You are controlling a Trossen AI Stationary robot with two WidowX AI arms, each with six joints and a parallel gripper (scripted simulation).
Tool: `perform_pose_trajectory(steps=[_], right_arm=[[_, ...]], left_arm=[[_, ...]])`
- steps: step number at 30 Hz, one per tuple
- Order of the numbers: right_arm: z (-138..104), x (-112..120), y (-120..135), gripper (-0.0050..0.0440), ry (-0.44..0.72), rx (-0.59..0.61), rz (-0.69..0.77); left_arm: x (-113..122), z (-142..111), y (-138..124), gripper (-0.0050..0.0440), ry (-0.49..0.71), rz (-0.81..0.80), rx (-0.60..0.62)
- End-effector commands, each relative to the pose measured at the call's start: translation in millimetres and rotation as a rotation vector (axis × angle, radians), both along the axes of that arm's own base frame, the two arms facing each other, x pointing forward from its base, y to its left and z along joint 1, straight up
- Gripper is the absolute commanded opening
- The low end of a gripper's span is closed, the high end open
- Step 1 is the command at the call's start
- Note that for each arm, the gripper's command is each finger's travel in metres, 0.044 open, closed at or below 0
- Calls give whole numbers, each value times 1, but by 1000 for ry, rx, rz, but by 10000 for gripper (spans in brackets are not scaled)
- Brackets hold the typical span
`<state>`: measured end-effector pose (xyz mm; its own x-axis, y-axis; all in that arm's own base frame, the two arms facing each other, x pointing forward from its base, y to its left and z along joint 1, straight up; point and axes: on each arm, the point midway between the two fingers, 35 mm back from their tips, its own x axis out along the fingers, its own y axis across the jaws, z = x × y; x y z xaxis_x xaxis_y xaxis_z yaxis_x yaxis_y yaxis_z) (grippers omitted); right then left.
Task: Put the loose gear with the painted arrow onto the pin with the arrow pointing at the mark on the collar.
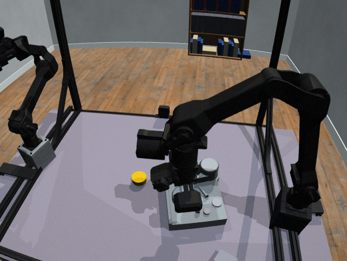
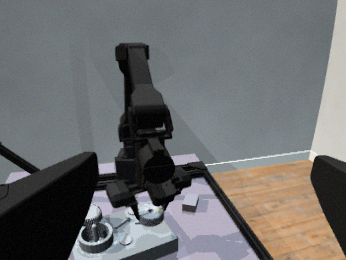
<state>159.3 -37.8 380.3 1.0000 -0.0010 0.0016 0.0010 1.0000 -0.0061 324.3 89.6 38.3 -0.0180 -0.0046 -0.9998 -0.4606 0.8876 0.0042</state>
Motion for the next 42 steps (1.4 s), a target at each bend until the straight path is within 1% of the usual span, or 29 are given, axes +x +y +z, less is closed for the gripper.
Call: perform_pose_trajectory(steps=[1,11,13,28,30,42], right_arm=[[0,0,0,400,0,7,1],[0,0,0,400,0,7,1],[0,0,0,400,0,7,1],[0,0,0,400,0,7,1],[0,0,0,400,0,7,1],[0,0,0,400,0,7,1]], left_arm=[[4,6,-2,0,-18,-49,4],[11,6,-25,0,-19,-394,1],[11,6,-25,0,-19,-394,1],[19,6,-60,0,-19,-913,-4],[19,6,-60,0,-19,-913,-4],[22,6,-88,0,-18,-1328,-8]])
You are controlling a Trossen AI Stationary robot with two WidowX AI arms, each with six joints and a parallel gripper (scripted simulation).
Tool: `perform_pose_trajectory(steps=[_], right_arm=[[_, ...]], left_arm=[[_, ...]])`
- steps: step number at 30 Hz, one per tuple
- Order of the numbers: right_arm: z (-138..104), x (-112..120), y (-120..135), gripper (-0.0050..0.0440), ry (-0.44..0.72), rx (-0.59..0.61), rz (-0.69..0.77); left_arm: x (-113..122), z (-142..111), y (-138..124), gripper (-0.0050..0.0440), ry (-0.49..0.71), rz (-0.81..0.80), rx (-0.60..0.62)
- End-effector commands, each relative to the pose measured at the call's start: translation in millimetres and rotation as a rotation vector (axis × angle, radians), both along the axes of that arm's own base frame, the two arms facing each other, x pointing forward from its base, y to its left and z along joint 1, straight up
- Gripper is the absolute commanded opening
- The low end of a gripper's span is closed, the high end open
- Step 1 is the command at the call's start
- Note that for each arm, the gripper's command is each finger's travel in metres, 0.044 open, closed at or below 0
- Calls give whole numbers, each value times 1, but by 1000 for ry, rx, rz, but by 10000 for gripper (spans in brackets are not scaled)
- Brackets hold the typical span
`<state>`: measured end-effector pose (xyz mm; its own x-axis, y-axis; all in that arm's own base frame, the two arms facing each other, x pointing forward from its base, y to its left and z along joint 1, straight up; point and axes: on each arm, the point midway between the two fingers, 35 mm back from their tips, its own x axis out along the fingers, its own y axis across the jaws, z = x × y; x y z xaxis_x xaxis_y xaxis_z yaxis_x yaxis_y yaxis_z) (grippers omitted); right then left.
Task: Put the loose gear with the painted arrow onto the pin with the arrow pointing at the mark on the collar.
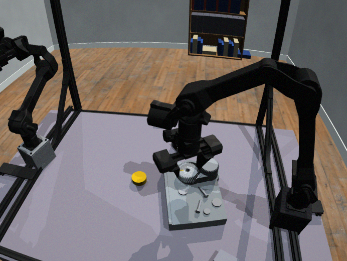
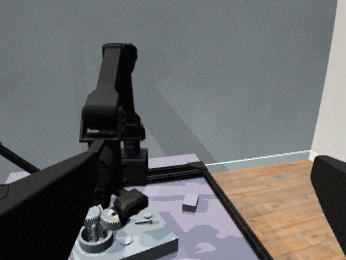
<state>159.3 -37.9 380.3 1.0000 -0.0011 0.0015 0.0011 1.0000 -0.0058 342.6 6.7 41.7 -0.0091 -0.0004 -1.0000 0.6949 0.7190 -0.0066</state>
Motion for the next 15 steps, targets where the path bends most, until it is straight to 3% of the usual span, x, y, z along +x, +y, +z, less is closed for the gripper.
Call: perform_pose_trajectory(steps=[1,5,15], right_arm=[[0,0,0,400,0,7,1],[0,0,0,400,0,7,1],[0,0,0,400,0,7,1]], left_arm=[[4,3,-8,0,-9,-115,0],[4,3,-13,0,-9,-184,0],[5,3,-37,0,-9,-530,-2]])
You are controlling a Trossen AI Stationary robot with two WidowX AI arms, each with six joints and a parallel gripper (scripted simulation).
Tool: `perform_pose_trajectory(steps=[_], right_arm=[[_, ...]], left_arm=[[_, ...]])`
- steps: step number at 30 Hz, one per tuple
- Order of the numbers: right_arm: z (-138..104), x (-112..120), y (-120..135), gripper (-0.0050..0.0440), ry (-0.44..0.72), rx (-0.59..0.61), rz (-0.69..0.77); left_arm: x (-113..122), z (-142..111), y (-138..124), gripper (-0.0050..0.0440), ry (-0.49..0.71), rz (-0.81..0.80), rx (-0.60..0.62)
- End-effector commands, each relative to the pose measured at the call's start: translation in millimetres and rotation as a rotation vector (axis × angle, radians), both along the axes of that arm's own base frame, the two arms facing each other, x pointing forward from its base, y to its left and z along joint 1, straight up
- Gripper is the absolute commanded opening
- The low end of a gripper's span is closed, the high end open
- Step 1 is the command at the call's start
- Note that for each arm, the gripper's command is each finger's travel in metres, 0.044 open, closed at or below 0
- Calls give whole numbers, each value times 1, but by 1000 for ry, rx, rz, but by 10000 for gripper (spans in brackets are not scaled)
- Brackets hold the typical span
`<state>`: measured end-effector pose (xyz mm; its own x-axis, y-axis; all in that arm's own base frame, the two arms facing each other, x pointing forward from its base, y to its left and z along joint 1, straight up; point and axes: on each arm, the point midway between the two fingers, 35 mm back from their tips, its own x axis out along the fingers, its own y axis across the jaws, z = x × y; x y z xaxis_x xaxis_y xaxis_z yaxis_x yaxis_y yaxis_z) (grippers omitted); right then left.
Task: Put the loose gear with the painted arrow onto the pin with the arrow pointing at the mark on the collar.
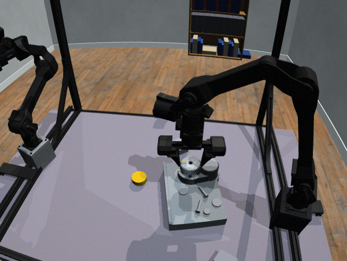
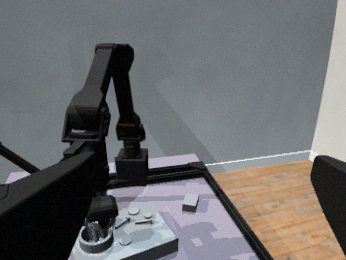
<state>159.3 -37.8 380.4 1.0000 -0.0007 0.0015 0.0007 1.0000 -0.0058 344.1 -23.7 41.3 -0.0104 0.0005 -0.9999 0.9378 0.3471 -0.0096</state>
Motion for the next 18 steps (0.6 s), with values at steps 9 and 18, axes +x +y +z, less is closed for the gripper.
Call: perform_pose_trajectory(steps=[9,18], right_arm=[[0,0,0,400,0,6,1],[0,0,0,400,0,6,1]], left_arm=[[3,3,-20,0,-10,-271,-2],[3,-7,-20,0,-10,-271,-2]])
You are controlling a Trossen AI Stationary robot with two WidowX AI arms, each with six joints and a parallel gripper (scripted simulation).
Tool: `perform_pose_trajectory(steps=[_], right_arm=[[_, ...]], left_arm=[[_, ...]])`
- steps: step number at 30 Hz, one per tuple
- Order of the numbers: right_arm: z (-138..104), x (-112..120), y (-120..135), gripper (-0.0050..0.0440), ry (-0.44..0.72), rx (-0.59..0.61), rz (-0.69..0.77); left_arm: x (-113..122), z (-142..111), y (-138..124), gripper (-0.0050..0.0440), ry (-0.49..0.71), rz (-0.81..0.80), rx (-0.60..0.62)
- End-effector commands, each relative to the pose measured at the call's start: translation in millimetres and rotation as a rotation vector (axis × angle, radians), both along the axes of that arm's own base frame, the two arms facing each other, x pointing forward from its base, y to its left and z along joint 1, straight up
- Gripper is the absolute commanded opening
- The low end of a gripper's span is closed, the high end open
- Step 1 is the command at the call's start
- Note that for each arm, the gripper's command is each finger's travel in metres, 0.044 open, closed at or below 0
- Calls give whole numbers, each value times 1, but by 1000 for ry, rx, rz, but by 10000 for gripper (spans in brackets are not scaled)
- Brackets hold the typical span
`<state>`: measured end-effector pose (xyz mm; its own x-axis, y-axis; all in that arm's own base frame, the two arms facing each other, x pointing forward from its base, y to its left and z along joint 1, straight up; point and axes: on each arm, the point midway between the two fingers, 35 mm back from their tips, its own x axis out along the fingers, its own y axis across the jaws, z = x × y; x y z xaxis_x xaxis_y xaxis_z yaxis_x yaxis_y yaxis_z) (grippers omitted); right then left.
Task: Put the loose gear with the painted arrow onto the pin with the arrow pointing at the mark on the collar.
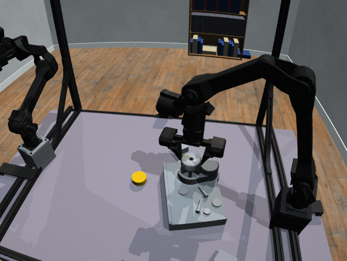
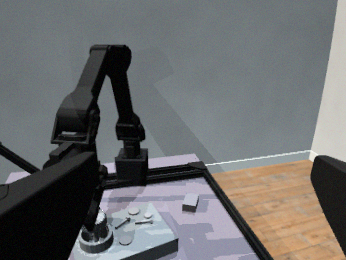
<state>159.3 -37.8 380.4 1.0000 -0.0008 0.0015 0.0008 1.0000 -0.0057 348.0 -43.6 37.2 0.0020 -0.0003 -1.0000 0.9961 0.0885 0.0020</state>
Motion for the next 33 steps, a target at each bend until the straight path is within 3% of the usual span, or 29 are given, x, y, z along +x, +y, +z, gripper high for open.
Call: perform_pose_trajectory(steps=[1,33], right_arm=[[0,0,0,400,0,6,1],[0,0,0,400,0,6,1]], left_arm=[[-1,-5,0,0,2,-5,0],[-1,-13,0,0,2,50,0]])
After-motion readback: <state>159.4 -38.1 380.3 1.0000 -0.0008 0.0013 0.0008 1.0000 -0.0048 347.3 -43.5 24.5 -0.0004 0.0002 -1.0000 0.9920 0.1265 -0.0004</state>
